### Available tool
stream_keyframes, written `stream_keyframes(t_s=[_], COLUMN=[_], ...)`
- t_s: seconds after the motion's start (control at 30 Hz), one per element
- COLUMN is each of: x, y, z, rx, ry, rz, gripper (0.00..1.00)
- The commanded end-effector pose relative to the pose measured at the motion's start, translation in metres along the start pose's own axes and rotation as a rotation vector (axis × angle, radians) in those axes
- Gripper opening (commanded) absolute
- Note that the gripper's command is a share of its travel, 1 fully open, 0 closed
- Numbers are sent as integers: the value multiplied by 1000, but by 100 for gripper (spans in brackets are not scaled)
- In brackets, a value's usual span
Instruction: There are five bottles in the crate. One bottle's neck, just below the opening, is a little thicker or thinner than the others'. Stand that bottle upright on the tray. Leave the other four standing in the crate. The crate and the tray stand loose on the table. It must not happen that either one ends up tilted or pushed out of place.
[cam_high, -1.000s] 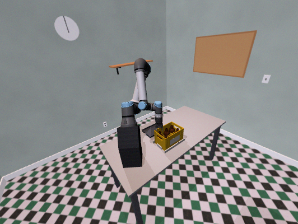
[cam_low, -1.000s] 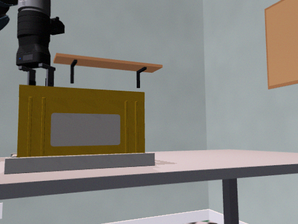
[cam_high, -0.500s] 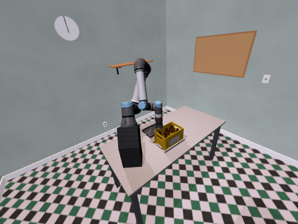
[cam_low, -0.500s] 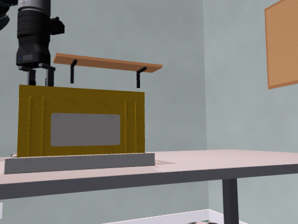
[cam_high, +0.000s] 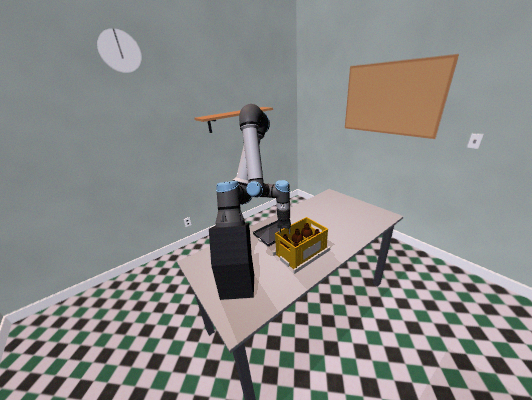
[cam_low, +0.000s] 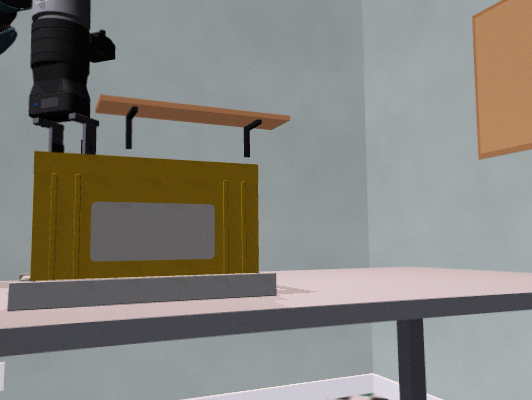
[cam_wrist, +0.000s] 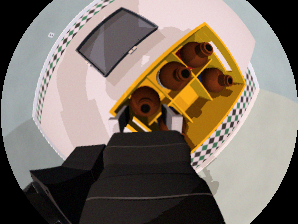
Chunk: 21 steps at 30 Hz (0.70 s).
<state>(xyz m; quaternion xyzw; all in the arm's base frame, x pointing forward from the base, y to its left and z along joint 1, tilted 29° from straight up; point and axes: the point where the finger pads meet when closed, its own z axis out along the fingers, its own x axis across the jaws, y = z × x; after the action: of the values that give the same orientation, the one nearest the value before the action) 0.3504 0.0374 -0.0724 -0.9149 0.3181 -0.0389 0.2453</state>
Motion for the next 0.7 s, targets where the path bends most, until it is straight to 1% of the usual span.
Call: stream_keyframes(t_s=[0.0,0.43,0.67], x=[0,0,0], y=[0,0,0], z=[0,5,12], rx=[0,0,0], ry=[1,1,1], rz=[0,0,0], gripper=[100,100,100])
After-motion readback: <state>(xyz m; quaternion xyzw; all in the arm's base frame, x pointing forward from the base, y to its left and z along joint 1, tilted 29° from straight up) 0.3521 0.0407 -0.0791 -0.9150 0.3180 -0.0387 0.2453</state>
